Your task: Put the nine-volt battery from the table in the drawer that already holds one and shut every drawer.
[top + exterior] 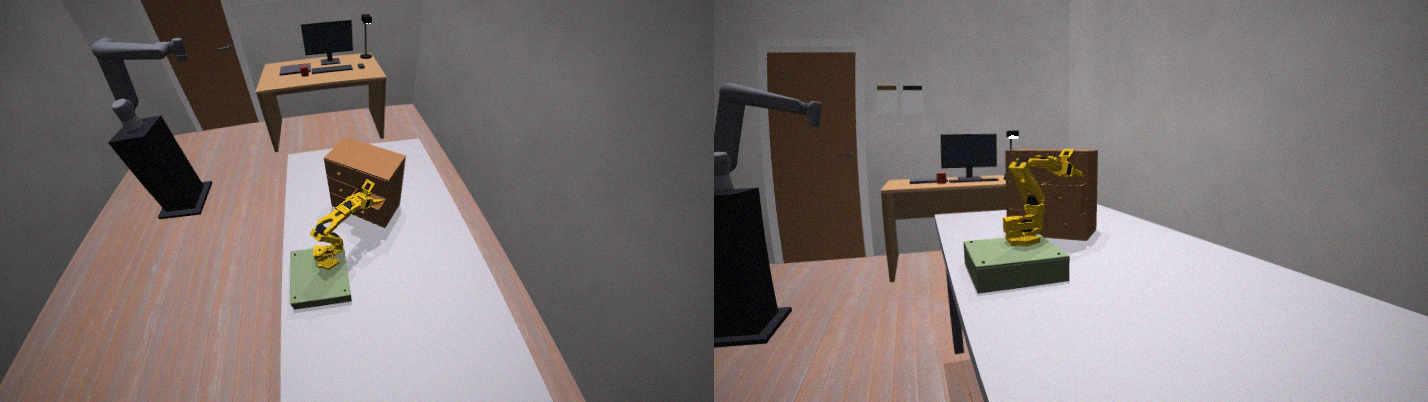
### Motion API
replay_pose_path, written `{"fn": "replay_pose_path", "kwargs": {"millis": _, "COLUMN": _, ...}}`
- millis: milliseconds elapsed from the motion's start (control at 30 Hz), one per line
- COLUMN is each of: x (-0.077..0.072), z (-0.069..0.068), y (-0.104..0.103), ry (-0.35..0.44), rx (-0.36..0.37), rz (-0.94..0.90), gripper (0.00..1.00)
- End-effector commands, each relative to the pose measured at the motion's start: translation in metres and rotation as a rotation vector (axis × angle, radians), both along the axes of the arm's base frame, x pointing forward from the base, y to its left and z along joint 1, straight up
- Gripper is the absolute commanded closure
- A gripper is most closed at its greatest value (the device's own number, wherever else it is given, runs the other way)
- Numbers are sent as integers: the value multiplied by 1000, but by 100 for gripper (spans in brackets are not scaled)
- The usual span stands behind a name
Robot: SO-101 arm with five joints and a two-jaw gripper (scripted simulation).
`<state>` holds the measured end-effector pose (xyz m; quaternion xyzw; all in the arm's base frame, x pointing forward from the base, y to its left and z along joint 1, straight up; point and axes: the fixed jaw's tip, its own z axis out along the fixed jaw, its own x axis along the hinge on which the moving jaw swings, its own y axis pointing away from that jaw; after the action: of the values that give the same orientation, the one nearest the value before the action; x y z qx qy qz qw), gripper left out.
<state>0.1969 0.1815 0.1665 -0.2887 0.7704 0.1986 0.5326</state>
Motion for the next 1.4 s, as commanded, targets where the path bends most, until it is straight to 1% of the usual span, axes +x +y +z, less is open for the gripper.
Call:
{"fn": "replay_pose_path", "kwargs": {"millis": 0, "x": -2, "z": 5, "y": -2, "ry": -14, "rx": 3, "rz": 3, "gripper": 66}}
{"fn": "replay_pose_path", "kwargs": {"millis": 400, "x": -26, "z": 14, "y": -21, "ry": -15, "rx": 1, "rz": 6, "gripper": 66}}
{"fn": "replay_pose_path", "kwargs": {"millis": 467, "x": -29, "z": 14, "y": -25, "ry": -15, "rx": 1, "rz": 7, "gripper": 66}}
{"fn": "replay_pose_path", "kwargs": {"millis": 533, "x": -29, "z": 14, "y": -25, "ry": -15, "rx": 1, "rz": 7, "gripper": 66}}
{"fn": "replay_pose_path", "kwargs": {"millis": 833, "x": -46, "z": 14, "y": -39, "ry": -16, "rx": 0, "rz": 9, "gripper": 66}}
{"fn": "replay_pose_path", "kwargs": {"millis": 1100, "x": -46, "z": 14, "y": -39, "ry": -16, "rx": 0, "rz": 9, "gripper": 66}}
{"fn": "replay_pose_path", "kwargs": {"millis": 1367, "x": -67, "z": 7, "y": -52, "ry": 48, "rx": -33, "rz": 23, "gripper": 69}}
